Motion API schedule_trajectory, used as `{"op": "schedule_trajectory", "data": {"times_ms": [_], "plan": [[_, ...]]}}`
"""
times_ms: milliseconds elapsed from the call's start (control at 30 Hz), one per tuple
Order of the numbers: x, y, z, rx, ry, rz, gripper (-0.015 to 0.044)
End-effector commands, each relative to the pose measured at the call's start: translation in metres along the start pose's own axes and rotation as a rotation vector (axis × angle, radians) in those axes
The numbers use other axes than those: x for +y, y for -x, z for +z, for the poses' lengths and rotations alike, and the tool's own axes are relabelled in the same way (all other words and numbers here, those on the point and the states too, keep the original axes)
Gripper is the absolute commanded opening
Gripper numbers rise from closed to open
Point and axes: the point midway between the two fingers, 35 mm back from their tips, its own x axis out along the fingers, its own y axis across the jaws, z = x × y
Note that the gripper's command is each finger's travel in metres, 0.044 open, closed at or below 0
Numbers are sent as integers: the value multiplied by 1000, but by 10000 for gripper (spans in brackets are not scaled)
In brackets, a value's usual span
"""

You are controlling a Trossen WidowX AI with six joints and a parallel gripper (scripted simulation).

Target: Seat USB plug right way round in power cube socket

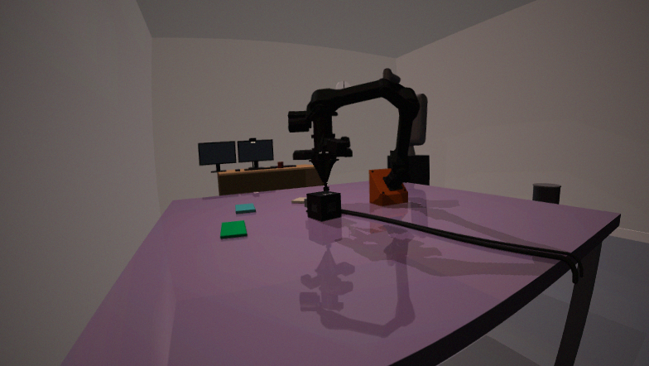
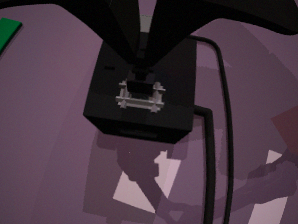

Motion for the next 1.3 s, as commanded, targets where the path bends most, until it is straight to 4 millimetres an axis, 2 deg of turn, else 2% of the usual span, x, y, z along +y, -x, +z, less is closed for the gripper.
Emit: {"op": "schedule_trajectory", "data": {"times_ms": [0, 1133, 1267], "plan": [[0, 3, 0, 2, 3, 2, 0], [0, 24, 0, 2, 2, 2, 0], [0, 23, 0, 0, -41, 0, 0]]}}
